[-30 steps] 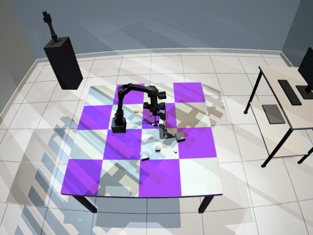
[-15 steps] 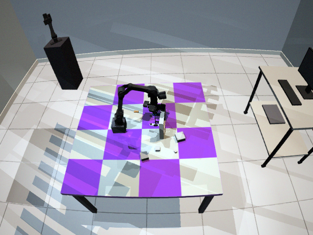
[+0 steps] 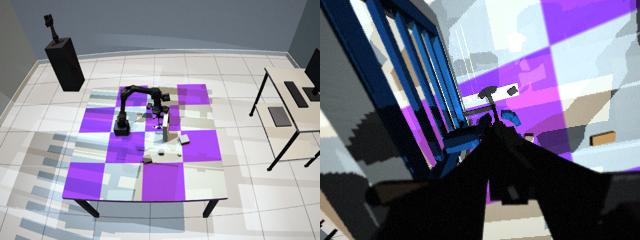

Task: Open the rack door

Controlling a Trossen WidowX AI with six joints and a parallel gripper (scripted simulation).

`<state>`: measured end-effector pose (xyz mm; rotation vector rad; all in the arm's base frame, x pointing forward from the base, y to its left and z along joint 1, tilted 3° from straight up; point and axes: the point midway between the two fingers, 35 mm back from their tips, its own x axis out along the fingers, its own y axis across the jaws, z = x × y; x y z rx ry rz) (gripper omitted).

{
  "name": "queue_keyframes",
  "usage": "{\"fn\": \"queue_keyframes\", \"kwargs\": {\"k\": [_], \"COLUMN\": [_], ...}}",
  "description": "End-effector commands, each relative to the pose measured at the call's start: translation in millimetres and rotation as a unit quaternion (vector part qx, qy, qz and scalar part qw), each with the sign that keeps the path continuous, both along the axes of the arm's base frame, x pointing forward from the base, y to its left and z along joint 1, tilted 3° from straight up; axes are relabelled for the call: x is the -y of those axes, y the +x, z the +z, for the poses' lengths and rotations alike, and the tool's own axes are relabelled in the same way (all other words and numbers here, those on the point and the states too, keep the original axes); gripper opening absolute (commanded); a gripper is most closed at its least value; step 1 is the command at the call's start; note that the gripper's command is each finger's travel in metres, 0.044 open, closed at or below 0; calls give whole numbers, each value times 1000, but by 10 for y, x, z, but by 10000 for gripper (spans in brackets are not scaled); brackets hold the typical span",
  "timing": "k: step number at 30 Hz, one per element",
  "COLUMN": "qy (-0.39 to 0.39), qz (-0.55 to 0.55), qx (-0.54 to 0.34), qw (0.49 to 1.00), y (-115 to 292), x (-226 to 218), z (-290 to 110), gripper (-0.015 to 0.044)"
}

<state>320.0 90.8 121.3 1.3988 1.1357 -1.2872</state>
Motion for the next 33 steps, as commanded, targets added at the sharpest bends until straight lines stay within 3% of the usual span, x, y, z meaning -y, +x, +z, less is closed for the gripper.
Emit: {"fn": "queue_keyframes", "kwargs": {"k": [1, 33], "qy": [0, -12], "qz": [-2, 300], "qx": [0, 14], "qw": [1000, 954], "y": [1, -377], "x": [-1, 205], "z": [-4, -31], "gripper": [23, 23]}}
